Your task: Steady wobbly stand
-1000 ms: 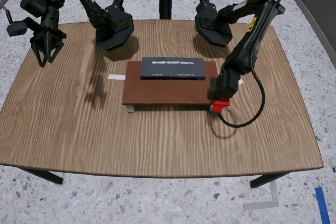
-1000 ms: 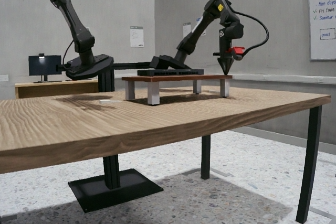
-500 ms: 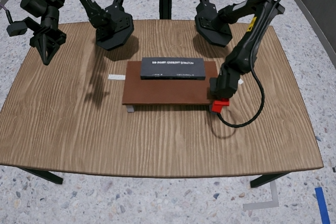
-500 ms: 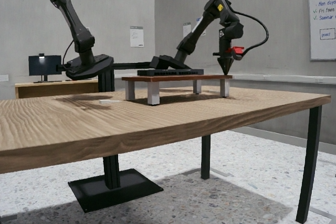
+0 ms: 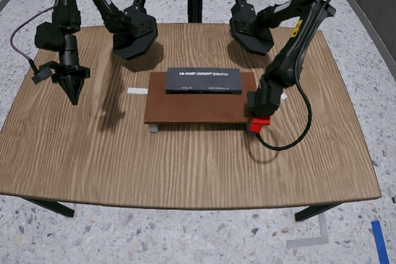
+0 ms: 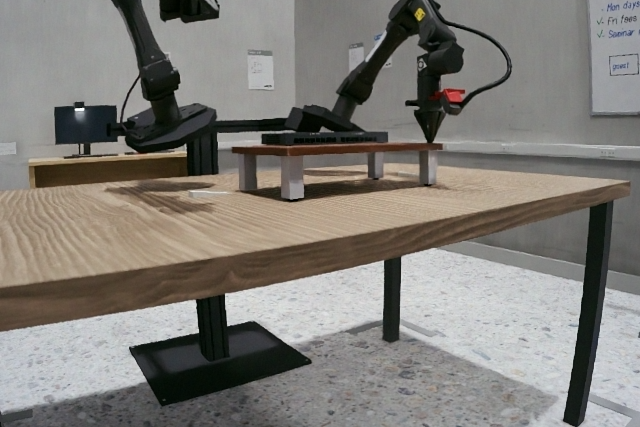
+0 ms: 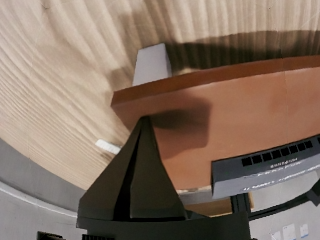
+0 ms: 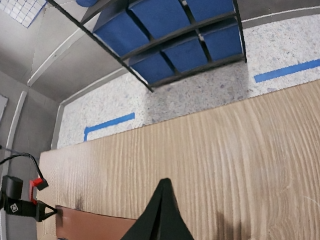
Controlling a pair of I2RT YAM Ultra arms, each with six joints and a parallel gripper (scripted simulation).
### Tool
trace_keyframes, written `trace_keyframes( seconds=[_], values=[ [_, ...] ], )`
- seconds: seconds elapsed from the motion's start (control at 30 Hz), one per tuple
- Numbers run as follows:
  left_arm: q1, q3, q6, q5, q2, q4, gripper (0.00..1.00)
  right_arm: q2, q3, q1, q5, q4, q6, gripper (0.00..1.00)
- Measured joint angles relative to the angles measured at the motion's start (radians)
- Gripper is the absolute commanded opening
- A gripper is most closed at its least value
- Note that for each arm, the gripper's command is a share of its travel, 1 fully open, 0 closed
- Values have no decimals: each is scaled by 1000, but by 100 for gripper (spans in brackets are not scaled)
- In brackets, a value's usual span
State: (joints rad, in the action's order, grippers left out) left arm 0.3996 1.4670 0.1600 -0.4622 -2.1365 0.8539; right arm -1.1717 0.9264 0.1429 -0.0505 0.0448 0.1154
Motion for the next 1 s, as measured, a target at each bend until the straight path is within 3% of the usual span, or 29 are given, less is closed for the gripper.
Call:
trace_keyframes(
  seconds=[0.8,1.0],
  values=[
    [0,0,0,0,0,0,0,-343,-317,372,-129,122,311,0],
    [0,0,0,0,0,0,0,-389,-342,421,-151,124,365,0]
  ],
)
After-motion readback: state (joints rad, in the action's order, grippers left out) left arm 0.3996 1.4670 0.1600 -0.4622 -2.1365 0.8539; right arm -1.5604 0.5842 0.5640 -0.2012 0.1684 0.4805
